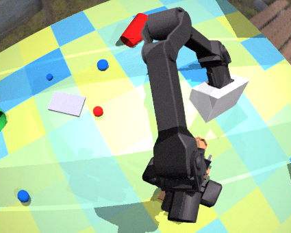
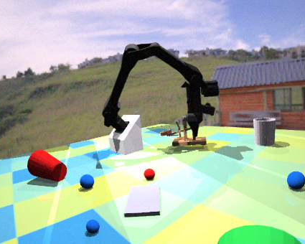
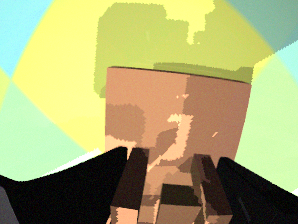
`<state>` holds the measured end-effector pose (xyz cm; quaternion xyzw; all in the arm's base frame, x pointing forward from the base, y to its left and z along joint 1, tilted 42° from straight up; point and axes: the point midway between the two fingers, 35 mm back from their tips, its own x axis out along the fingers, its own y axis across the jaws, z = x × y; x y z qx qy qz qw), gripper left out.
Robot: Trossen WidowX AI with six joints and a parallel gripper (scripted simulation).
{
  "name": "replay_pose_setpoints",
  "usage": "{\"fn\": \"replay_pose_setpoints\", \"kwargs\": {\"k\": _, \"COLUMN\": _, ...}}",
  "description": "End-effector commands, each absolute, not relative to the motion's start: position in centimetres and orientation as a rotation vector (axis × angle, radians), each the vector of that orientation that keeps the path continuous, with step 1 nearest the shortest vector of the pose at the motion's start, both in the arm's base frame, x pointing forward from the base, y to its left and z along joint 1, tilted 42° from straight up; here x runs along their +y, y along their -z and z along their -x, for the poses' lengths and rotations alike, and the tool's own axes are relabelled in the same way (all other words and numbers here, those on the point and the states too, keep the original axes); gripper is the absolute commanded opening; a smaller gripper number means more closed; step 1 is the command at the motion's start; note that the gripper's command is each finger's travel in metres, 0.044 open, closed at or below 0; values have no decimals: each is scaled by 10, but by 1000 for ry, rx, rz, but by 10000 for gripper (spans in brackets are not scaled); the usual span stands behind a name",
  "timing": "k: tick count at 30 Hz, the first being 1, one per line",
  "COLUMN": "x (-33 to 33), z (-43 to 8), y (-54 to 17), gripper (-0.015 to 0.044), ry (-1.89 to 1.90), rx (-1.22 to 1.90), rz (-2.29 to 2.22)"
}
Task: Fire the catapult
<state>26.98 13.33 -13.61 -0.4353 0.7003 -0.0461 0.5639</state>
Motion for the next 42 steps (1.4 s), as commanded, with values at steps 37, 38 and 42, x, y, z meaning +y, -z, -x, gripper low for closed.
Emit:
{"fn": "replay_pose_setpoints", "kwargs": {"k": 37, "x": 173, "z": -270, "y": 94, "gripper": 440, "ry": 104, "rx": 1649, "rz": 1024}}
{"fn": "replay_pose_setpoints", "kwargs": {"k": 38, "x": 181, "z": -269, "y": 83, "gripper": 440, "ry": 104, "rx": 1650, "rz": 1024}}
{"fn": "replay_pose_setpoints", "kwargs": {"k": 42, "x": 188, "z": -267, "y": 75, "gripper": 440, "ry": 104, "rx": 1650, "rz": 1024}}
